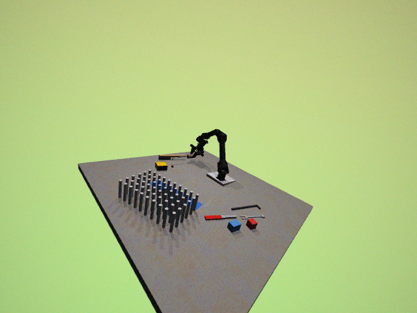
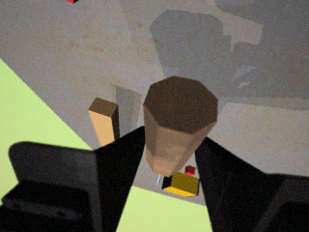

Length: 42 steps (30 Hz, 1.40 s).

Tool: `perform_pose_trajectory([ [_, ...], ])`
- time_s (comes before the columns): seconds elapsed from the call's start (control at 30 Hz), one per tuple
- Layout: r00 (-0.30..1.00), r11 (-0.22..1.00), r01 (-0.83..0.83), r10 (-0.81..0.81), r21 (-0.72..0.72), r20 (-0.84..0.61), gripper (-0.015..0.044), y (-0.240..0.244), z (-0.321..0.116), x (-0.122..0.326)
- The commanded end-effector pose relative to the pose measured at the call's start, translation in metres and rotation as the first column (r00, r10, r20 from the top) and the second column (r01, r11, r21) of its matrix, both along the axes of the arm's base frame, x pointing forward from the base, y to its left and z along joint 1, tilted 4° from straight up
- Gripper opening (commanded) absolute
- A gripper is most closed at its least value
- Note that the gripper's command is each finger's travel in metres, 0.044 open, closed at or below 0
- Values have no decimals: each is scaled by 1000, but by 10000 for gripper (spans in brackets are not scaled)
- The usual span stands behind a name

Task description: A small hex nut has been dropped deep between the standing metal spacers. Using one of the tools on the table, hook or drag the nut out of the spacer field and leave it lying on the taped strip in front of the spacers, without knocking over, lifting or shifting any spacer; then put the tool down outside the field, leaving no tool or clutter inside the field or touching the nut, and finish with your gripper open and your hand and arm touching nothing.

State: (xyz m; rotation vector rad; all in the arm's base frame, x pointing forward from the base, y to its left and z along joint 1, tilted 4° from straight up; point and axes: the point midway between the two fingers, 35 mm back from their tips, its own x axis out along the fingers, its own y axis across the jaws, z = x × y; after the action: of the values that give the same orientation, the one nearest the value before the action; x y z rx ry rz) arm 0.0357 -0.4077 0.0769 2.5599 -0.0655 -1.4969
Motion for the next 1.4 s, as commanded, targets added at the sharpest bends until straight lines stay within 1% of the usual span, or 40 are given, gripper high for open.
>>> perform_pose_trajectory([
  [0.0,1000,1000,-5,5,2,8,0,2,-5,1],
  [1.37,1000,1000,-5,5,3,8,0,8,-37,-1],
])
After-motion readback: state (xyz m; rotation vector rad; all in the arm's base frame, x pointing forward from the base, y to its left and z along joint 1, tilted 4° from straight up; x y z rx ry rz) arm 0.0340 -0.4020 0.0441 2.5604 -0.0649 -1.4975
